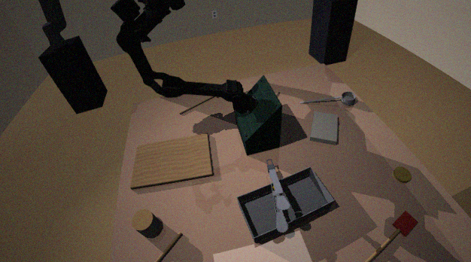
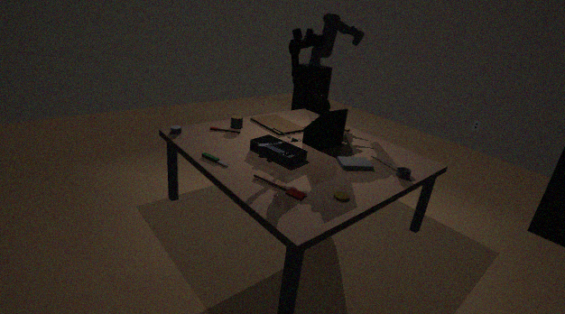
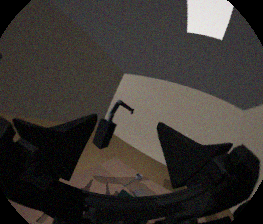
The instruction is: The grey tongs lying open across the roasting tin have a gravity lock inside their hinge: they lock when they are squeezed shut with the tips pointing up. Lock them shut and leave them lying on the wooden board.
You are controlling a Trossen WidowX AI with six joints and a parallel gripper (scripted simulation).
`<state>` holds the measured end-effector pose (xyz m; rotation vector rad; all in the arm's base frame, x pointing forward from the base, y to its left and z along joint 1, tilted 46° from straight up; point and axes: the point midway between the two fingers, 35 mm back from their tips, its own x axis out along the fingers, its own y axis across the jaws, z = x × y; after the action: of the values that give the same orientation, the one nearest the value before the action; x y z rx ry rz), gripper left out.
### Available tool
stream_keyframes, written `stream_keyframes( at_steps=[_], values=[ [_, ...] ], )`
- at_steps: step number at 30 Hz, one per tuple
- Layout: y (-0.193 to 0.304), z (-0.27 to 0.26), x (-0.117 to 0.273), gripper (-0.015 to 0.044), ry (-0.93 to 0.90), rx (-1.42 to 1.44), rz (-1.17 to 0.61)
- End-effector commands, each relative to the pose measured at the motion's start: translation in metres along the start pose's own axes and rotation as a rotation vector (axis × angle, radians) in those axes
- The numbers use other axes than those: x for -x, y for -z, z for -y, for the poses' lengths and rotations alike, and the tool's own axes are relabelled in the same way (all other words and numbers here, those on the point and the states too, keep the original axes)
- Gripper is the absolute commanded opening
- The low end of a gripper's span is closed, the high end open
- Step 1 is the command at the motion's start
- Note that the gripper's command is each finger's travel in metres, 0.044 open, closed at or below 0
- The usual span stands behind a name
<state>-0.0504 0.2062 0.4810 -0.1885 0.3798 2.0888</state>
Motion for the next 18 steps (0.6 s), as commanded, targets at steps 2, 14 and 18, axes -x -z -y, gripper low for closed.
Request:
stream_keyframes(
  at_steps=[2,14,18],
  values=[
    [0.0,0.001,0.0,0.04,0.004,0.002,-0.001],
    [0.025,0.132,-0.012,0.0085,0.365,0.153,-0.197],
    [0.044,0.186,0.0,-0.002,0.496,0.183,-0.309]
  ],
)
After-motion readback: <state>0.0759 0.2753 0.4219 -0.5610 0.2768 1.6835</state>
